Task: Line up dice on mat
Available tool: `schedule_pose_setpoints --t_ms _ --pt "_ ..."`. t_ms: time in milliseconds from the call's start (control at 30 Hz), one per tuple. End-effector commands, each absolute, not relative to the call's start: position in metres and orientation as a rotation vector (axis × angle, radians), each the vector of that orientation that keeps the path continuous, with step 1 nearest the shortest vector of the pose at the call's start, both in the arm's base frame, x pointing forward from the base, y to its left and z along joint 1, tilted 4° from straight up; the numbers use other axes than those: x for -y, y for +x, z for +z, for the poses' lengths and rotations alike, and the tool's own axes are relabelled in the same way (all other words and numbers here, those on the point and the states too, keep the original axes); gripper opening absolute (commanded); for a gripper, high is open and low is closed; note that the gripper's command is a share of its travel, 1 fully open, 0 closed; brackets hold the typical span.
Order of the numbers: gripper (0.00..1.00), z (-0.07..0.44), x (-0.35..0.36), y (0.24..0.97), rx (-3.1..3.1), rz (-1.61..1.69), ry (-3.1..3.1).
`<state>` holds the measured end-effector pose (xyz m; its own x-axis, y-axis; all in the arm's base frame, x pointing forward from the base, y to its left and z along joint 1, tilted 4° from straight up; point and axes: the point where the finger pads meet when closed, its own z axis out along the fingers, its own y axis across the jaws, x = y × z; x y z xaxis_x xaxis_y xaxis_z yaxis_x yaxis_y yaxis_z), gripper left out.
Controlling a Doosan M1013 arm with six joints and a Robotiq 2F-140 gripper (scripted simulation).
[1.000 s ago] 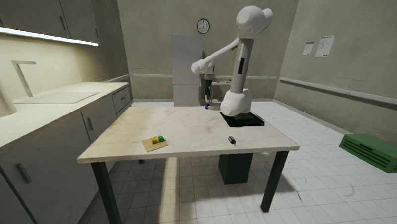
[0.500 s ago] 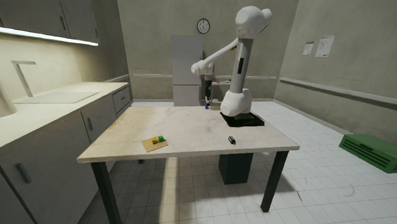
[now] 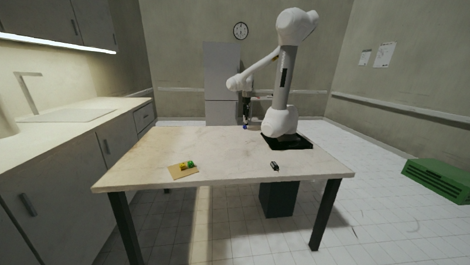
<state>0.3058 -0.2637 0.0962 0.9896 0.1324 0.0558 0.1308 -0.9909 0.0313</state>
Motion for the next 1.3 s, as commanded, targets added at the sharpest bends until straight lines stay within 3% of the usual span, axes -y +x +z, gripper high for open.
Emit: schedule_pose_setpoints --t_ms 0,1267 --pt "0.35 0.093 0.264 0.306 -0.205 0.091 3.105" --pt "0.35 0.071 0.265 0.308 -0.205 0.091 3.105"
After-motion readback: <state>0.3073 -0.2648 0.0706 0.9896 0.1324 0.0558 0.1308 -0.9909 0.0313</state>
